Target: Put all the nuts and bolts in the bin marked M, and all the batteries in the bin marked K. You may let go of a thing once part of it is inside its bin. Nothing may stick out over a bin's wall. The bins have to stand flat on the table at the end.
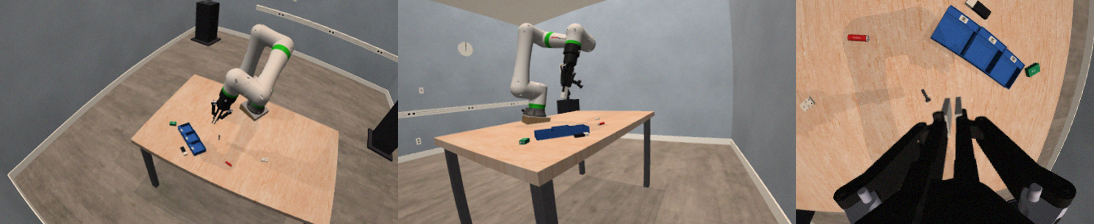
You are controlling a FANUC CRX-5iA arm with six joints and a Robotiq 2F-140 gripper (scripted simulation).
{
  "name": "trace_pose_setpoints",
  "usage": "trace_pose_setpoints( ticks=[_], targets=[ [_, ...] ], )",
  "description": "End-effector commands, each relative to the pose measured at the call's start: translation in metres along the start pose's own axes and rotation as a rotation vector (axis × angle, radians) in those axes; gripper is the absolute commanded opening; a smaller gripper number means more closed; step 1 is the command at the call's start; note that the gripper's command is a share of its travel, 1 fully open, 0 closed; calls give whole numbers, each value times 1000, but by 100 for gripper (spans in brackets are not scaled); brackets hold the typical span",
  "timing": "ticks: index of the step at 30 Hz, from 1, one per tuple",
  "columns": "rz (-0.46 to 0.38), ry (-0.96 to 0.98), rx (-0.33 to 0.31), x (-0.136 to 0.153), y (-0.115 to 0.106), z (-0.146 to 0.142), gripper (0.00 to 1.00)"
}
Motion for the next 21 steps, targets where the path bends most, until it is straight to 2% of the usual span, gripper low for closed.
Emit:
trace_pose_setpoints(
  ticks=[1,5,9,11,15,18,20,21],
  targets=[
    [37,37,-81,-5,-7,-12,15],
    [37,37,-81,-16,-18,-41,15],
    [37,37,-81,-16,-18,-42,15],
    [65,67,-169,-17,-23,-49,15],
    [65,67,-169,-26,-35,-78,15],
    [65,67,-169,-27,-36,-81,15],
    [84,90,-261,-28,-41,-87,15],
    [84,90,-261,-29,-45,-94,15]
  ],
)
Point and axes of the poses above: the point where the finger pads meet when closed, its own y axis out along the fingers, its own z axis across the jaws, x = y × z, the point moved 10 cm from there along -y, back along the fingers, and after that the axes turned 1 degree about y, right-handed, at the moved point
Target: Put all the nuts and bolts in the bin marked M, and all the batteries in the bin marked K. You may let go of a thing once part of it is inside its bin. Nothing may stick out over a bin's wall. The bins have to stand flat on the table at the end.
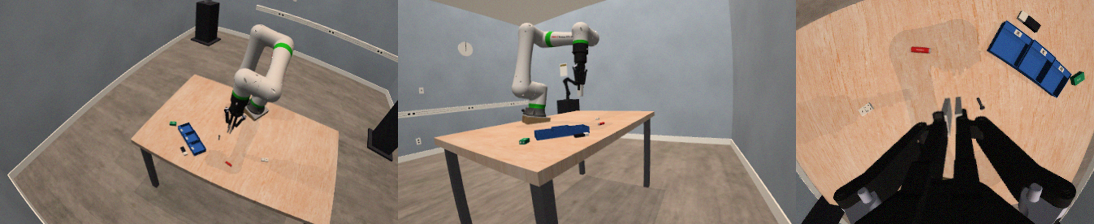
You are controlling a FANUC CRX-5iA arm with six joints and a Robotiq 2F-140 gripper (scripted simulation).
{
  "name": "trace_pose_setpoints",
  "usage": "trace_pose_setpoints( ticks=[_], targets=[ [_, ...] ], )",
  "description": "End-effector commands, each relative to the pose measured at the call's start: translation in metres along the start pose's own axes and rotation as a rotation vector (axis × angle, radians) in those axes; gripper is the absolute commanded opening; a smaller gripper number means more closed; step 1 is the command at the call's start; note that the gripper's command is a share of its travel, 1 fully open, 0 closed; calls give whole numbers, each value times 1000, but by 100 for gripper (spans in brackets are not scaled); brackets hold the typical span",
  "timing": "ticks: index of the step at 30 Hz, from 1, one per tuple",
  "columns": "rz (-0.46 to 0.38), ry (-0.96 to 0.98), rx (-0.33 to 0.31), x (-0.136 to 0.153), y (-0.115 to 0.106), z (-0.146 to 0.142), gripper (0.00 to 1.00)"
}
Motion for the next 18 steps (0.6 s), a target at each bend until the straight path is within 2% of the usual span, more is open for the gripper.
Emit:
trace_pose_setpoints(
  ticks=[1,3,6,15,18],
  targets=[
    [17,24,-75,-3,-7,-20,15],
    [17,24,-75,-6,-11,-36,15],
    [17,24,-75,-6,-12,-41,15],
    [17,24,-75,-6,-12,-41,15],
    [11,174,-76,-5,-2,-18,15]
  ],
)
Point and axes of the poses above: the point where the finger pads meet when closed, its own y axis out along the fingers, its own z axis across the jaws, x = y × z, the point moved 10 cm from there along -y, back along the fingers, and after that the axes turned 1 degree about y, right-handed, at the moved point
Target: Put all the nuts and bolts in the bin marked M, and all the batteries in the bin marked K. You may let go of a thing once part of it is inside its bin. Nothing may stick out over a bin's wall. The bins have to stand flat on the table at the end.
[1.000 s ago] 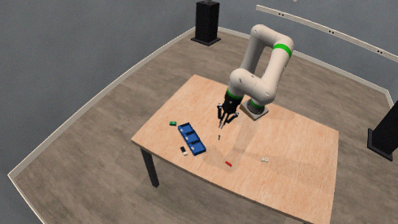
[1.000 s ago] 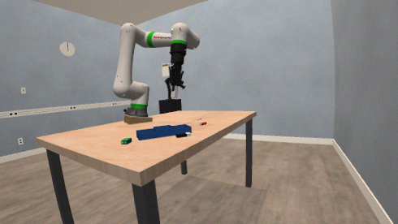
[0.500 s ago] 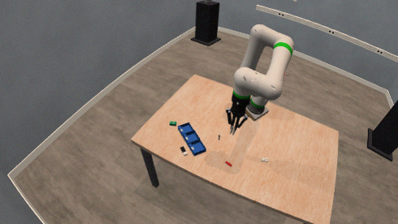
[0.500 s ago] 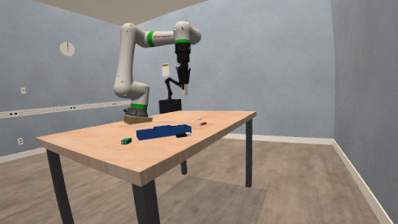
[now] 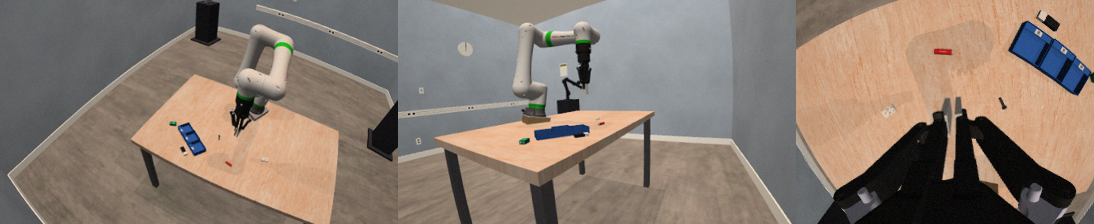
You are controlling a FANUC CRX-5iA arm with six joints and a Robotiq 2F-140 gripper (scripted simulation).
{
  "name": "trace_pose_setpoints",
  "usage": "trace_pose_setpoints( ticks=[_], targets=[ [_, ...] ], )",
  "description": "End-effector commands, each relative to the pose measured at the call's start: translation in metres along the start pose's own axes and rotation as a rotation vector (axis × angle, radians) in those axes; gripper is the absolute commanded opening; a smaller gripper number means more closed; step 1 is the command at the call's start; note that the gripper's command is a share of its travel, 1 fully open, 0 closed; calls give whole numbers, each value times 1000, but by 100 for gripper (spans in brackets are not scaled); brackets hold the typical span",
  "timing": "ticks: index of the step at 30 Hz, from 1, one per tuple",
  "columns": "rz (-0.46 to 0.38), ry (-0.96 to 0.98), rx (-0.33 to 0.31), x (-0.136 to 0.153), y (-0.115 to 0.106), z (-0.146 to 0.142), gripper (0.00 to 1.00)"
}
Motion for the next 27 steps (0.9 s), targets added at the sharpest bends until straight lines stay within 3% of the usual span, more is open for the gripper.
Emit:
trace_pose_setpoints(
  ticks=[1,4,10,27],
  targets=[
    [1,157,0,0,8,27,15],
    [1,190,0,0,11,35,15],
    [1,455,0,1,27,83,15],
    [1,458,0,2,65,202,15]
  ],
)
Point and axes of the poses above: the point where the finger pads meet when closed, its own y axis out along the fingers, its own z axis across the jaws, x = y × z, the point moved 10 cm from there along -y, back along the fingers, and after that the axes turned 1 degree about y, right-handed, at the moved point
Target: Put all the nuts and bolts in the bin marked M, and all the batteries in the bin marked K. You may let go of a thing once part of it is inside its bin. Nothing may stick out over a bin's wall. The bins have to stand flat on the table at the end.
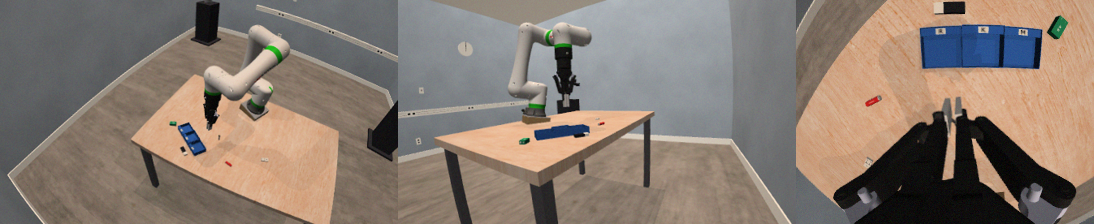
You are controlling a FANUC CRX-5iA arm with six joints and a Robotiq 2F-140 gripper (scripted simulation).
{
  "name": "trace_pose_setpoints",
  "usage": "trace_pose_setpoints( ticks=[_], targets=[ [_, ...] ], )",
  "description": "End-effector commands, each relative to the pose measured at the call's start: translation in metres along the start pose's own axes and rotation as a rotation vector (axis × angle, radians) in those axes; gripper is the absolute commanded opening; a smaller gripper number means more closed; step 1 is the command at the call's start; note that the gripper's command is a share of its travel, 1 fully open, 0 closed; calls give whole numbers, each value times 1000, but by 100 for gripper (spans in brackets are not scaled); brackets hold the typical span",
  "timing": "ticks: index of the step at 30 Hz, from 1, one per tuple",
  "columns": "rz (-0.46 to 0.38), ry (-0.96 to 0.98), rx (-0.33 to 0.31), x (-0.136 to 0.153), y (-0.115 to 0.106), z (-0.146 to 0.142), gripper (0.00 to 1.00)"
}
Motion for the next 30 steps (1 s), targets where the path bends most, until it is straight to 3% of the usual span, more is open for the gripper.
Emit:
trace_pose_setpoints(
  ticks=[1,21,30],
  targets=[
    [-1,-1,-2,-15,10,27,15],
    [-1,-1,-2,-77,57,156,15],
    [-1,-1,-2,-79,64,160,15]
  ],
)
Point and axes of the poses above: the point where the finger pads meet when closed, its own y axis out along the fingers, its own z axis across the jaws, x = y × z, the point moved 10 cm from there along -y, back along the fingers, and after that the axes turned 1 degree about y, right-handed, at the moved point
